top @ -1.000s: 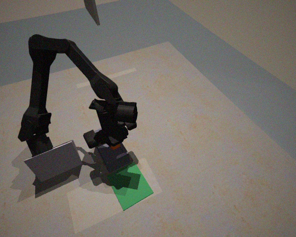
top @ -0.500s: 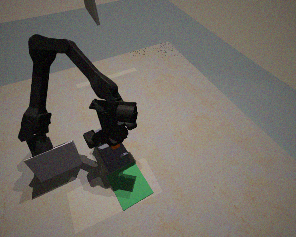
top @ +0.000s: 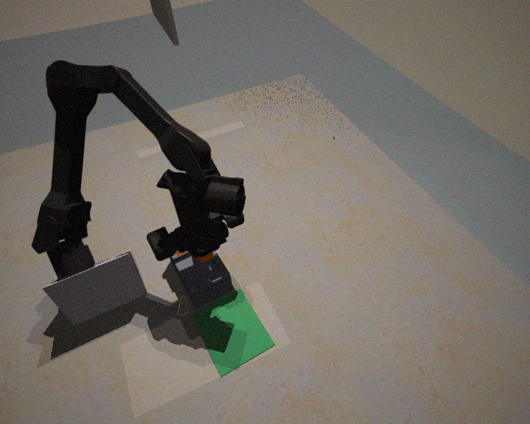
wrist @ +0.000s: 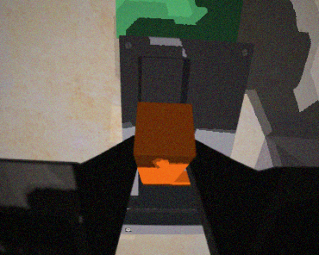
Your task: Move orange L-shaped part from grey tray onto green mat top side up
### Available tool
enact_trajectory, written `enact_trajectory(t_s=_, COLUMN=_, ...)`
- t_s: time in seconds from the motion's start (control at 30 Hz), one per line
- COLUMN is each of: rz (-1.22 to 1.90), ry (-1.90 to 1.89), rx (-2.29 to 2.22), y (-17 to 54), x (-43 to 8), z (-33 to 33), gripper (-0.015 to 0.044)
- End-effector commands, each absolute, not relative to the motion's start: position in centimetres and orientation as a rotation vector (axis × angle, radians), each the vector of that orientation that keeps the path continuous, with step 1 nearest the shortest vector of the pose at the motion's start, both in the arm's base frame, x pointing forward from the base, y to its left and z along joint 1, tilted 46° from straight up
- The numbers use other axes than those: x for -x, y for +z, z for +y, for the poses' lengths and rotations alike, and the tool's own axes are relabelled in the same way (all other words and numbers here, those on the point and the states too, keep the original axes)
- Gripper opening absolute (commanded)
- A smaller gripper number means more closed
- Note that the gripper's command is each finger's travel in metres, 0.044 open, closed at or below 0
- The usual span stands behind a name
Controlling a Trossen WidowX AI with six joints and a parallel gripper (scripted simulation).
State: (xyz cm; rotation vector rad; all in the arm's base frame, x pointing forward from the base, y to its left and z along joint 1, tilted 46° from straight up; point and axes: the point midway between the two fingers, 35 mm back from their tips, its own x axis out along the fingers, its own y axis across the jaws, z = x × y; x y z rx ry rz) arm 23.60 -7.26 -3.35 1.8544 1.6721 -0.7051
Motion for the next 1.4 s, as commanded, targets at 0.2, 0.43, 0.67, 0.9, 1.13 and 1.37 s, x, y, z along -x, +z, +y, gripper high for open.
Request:
enact_trajectory(t_s=0.2, rz=1.671, ry=-0.704, rx=-1.851, y=-2.2, x=-23.5, z=-8.4, gripper=0.0000)
enact_trajectory(t_s=0.43, rz=1.671, ry=-0.704, rx=-1.851, y=-1.4, x=-23.4, z=-9.2, gripper=0.0000)
enact_trajectory(t_s=0.67, rz=1.671, ry=-0.705, rx=-1.851, y=-0.7, x=-23.3, z=-10.0, gripper=0.0000)
enact_trajectory(t_s=0.9, rz=1.671, ry=-0.705, rx=-1.851, y=0.1, x=-23.2, z=-10.8, gripper=0.0000)
enact_trajectory(t_s=1.13, rz=1.671, ry=-0.706, rx=-1.851, y=0.8, x=-23.1, z=-11.5, gripper=0.0000)
enact_trajectory(t_s=1.37, rz=1.671, ry=-0.706, rx=-1.851, y=1.4, x=-23.0, z=-12.1, gripper=0.0000)
